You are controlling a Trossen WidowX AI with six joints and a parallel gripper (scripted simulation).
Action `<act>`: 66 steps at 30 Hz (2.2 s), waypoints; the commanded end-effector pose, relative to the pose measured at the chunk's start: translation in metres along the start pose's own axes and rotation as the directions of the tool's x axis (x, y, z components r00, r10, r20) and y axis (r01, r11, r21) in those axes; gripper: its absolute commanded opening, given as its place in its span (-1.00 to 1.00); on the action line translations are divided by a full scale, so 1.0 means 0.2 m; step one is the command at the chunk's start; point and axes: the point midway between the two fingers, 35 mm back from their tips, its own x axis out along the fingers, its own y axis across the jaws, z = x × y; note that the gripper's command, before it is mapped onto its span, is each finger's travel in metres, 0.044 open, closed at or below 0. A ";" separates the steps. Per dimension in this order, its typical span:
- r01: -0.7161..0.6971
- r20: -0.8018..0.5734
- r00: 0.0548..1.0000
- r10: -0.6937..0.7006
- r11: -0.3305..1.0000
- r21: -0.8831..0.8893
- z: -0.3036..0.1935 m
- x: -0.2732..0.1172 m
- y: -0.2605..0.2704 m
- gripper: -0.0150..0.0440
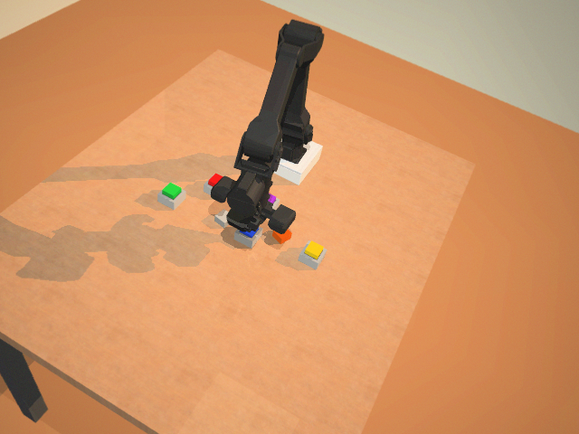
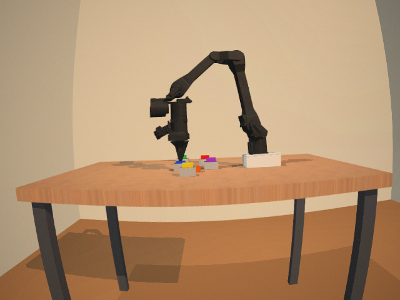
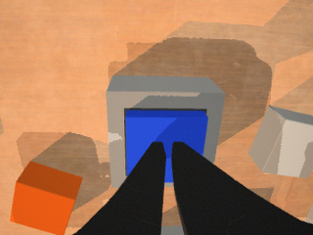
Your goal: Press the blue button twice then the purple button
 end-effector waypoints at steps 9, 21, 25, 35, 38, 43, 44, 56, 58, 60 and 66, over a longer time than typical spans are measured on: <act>-0.003 -0.001 1.000 0.003 1.000 -0.004 0.00 0.01 0.00 -0.42; -0.003 -0.001 1.000 0.003 1.000 -0.004 0.00 -0.17 0.00 -0.42; -0.003 -0.001 1.000 0.003 1.000 -0.004 0.00 -0.42 0.00 -0.42; -0.003 -0.005 1.000 0.003 1.000 -0.004 -0.27 -0.50 -0.03 -0.42; -0.003 -0.008 1.000 0.003 1.000 -0.004 -0.44 -0.48 -0.05 -0.42; -0.002 -0.009 1.000 0.002 1.000 -0.004 -0.52 -0.47 -0.06 -0.42; -0.002 -0.009 1.000 0.002 1.000 -0.004 -0.52 -0.46 -0.06 -0.42; -0.002 -0.009 1.000 0.002 1.000 -0.004 -0.53 -0.15 -0.06 -0.42; -0.002 -0.009 1.000 0.002 1.000 -0.004 -0.53 -0.13 -0.06 -0.42; -0.002 -0.009 1.000 0.002 1.000 -0.004 -0.53 -0.12 -0.06 -0.42; -0.002 -0.009 1.000 0.002 1.000 -0.004 -0.53 -0.07 -0.06 -0.42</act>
